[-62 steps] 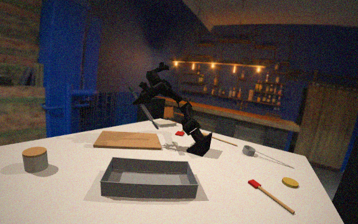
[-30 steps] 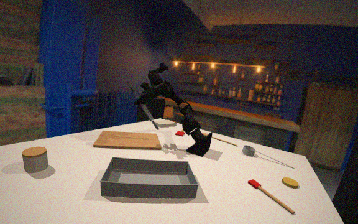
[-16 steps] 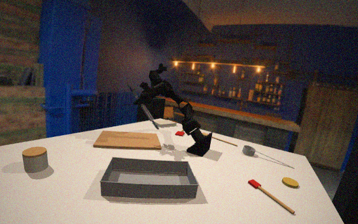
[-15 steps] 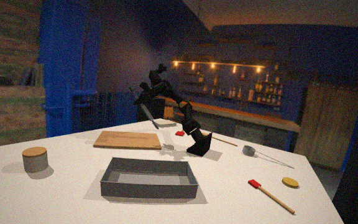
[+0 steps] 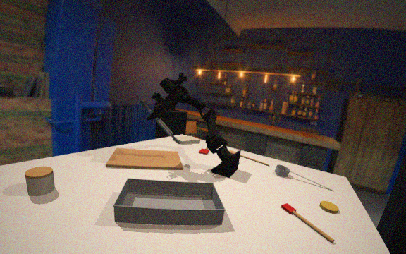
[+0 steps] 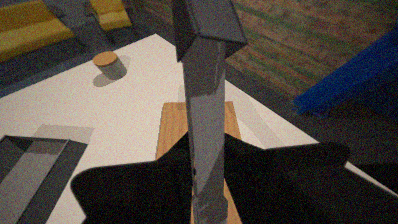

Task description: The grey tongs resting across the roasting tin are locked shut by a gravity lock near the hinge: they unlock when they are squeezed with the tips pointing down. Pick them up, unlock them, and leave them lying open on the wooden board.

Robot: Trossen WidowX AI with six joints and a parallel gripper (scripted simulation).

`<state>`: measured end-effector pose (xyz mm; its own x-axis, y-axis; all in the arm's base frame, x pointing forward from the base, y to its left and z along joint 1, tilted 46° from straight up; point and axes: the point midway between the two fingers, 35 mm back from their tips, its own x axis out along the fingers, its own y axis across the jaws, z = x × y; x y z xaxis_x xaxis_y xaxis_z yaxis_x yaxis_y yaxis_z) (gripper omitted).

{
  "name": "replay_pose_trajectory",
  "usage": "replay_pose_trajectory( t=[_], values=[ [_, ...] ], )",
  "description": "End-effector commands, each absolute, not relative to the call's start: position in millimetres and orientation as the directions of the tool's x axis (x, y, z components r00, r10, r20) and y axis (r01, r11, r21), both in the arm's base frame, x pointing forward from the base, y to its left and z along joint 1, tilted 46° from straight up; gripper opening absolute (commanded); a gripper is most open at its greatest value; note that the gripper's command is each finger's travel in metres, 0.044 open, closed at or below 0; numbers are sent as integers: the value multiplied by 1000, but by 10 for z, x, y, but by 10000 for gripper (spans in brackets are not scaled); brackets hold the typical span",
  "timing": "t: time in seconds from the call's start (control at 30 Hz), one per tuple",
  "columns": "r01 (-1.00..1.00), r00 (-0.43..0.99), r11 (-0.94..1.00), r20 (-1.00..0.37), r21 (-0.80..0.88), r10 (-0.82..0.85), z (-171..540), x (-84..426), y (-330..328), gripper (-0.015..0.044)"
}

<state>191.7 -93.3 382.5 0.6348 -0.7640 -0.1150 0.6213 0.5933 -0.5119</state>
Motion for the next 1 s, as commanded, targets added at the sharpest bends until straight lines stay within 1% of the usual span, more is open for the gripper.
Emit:
replay_pose_trajectory(
  t=[0.0,0.5,0.97],
  values=[
    [615,624,605,-157,-506,-766,3829,1974,-952,-150],
    [615,522,626,-347,-480,-779,3750,2044,-1092,-150],
    [660,359,611,-531,-437,-767,3634,1988,-1235,-150]
  ],
)
